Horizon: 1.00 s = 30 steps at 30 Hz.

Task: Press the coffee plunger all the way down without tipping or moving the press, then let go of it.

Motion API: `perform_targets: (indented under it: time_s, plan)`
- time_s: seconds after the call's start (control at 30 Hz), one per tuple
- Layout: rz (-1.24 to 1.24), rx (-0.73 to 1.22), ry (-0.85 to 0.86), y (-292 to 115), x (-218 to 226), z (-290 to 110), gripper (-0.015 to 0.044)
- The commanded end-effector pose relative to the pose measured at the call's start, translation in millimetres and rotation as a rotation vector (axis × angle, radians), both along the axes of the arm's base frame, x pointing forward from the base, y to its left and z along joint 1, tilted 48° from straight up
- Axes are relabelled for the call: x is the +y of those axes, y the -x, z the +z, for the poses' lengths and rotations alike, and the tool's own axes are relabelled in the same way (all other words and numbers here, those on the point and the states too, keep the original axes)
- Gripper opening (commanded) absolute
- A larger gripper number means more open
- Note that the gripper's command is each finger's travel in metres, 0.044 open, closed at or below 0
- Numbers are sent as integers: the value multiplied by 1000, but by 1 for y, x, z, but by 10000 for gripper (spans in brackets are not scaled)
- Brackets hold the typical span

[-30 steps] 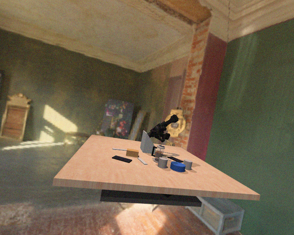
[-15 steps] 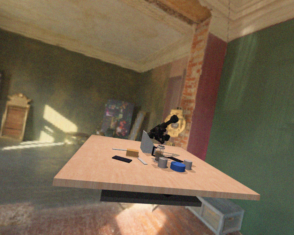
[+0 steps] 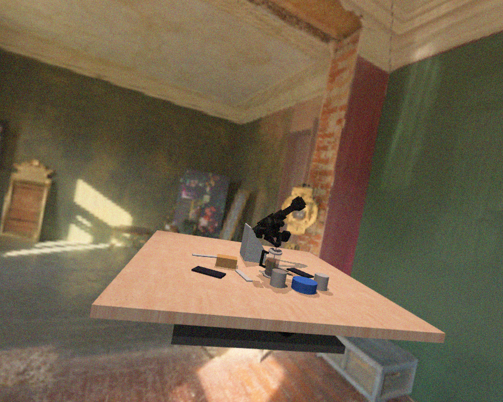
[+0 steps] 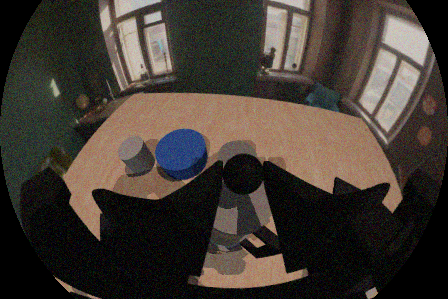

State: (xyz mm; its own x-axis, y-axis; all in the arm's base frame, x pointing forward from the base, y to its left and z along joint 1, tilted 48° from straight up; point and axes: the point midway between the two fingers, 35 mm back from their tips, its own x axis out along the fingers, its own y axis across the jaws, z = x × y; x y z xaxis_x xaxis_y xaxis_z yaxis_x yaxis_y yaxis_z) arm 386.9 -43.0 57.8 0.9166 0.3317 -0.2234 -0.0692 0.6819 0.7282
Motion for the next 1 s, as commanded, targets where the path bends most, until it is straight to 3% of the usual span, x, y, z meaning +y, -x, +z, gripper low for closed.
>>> perform_targets:
  time_s: [0.0,0.97]
  plan:
    - [19,18,-11,0,6,-5,119]
    - [12,10,-7,-5,2,-3,119]
